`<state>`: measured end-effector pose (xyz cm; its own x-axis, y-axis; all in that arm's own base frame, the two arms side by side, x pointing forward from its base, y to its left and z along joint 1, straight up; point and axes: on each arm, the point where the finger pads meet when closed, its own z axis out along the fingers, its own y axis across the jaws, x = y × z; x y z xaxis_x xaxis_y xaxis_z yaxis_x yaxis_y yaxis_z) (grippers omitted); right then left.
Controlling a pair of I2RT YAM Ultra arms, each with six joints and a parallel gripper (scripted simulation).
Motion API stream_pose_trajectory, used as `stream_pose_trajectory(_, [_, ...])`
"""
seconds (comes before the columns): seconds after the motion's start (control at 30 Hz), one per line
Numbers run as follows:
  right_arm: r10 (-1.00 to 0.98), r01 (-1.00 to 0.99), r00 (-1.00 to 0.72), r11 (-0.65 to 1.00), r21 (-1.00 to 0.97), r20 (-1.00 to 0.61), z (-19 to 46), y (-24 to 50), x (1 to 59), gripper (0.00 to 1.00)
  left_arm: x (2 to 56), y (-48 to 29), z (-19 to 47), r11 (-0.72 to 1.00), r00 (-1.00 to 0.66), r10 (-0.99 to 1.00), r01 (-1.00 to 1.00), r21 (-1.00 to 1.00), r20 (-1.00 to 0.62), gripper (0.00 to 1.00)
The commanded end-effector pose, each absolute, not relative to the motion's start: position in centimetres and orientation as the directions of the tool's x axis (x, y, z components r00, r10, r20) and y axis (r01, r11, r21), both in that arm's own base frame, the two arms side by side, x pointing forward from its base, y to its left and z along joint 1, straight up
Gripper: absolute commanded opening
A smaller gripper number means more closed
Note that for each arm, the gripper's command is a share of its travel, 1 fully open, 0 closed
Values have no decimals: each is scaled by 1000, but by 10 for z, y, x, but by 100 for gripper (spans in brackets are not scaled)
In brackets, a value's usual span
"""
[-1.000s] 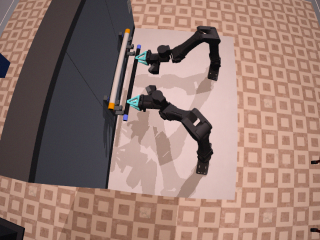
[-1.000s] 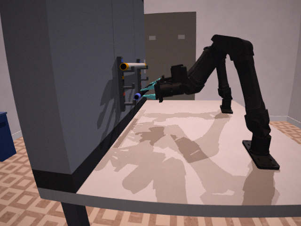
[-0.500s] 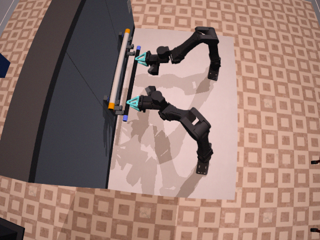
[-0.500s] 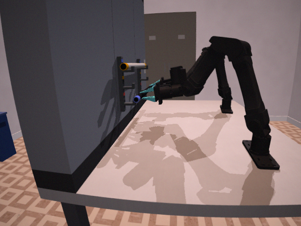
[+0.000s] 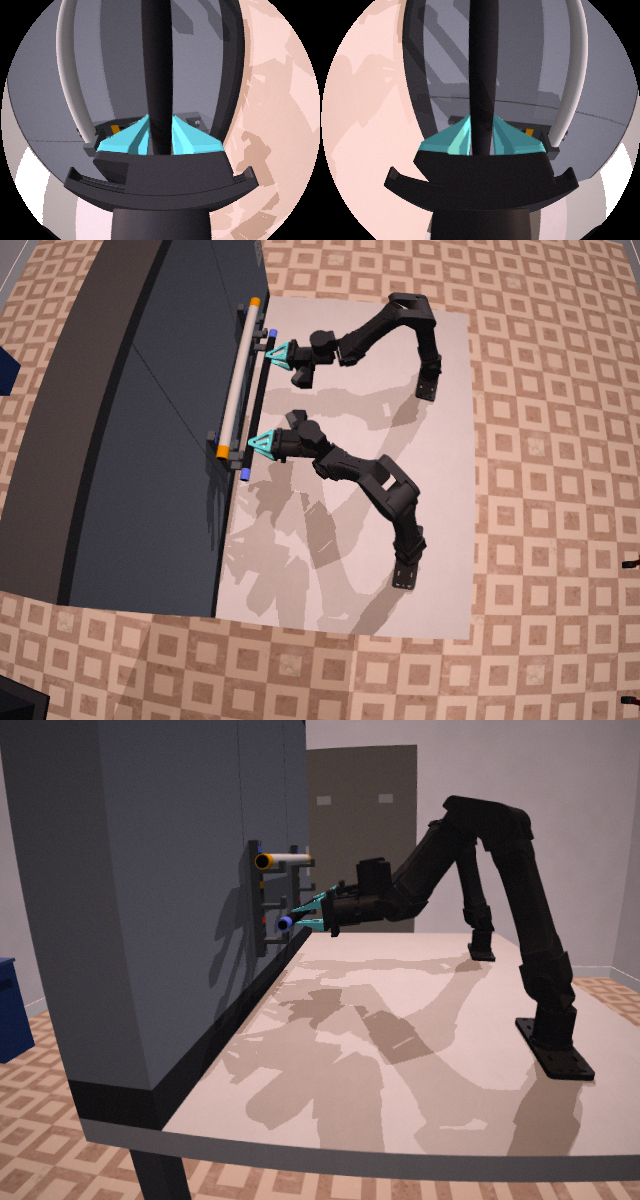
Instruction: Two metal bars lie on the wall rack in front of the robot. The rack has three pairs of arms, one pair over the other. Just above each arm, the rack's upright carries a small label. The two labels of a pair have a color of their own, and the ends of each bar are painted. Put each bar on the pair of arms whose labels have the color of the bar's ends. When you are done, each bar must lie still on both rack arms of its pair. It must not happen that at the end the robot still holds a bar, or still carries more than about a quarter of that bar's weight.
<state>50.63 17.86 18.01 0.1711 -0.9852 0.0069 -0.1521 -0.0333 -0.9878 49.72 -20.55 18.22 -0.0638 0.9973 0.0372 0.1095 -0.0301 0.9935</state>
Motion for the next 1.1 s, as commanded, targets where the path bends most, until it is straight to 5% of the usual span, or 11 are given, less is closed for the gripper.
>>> stream_pose_trajectory(0.0, [-986,-15,164,-3,-1000,0,235,179,524,0,511,-203,227,-9,-80,997,3,1000,9,0])
stream_pose_trajectory(1.07, [-986,-18,166,-2,-1000,-1,233,183,549,0,536,-201,225,-11,-80,997,4,1000,12,0])
